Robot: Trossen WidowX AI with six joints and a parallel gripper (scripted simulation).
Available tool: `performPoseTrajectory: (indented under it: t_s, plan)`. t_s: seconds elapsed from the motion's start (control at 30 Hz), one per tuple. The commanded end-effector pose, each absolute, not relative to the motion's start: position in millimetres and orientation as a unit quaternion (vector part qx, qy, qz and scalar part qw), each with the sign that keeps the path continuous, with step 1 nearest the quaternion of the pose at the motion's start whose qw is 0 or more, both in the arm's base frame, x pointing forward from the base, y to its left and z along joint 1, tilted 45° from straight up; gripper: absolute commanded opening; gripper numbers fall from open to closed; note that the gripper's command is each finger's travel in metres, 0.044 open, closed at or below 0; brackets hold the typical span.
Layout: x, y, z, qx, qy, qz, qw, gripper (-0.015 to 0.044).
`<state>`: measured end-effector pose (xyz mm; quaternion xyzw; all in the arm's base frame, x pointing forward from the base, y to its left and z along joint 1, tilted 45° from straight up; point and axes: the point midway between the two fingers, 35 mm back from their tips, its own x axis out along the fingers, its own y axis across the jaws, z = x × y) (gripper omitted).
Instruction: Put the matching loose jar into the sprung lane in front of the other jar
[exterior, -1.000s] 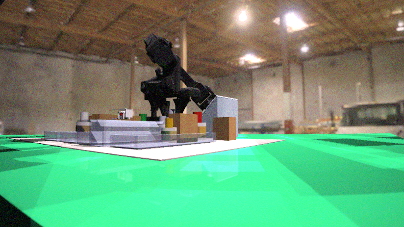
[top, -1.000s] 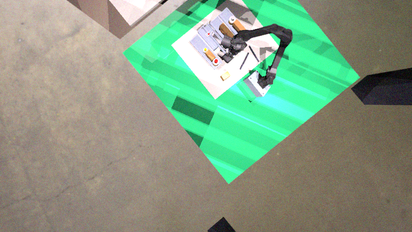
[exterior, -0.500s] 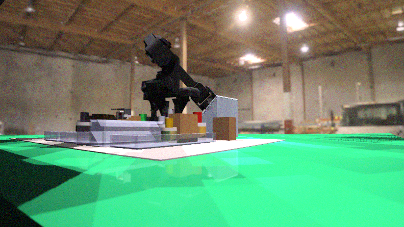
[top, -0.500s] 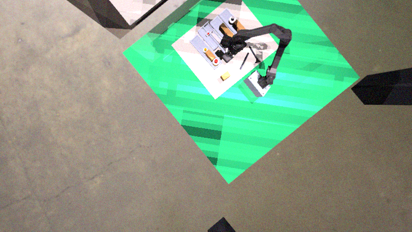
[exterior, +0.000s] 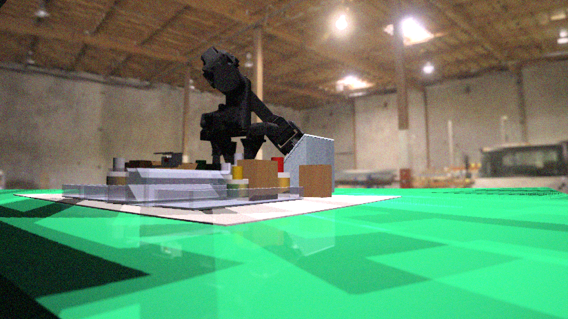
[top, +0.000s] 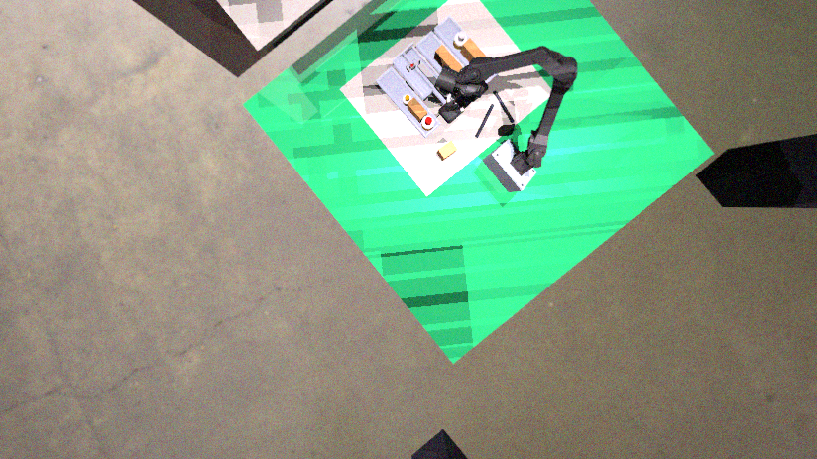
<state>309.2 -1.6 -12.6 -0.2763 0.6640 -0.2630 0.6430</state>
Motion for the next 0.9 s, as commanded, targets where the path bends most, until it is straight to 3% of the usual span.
performPoseTrajectory:
  t_s: [0.0,0.87]
  plan:
    - [317.7,-0.1,-10.5,-0.275,0.656,-0.263,0.651,0.0000]
    - [326.6,0.7,-9.7,-0.275,0.656,-0.264,0.651,0.0000]
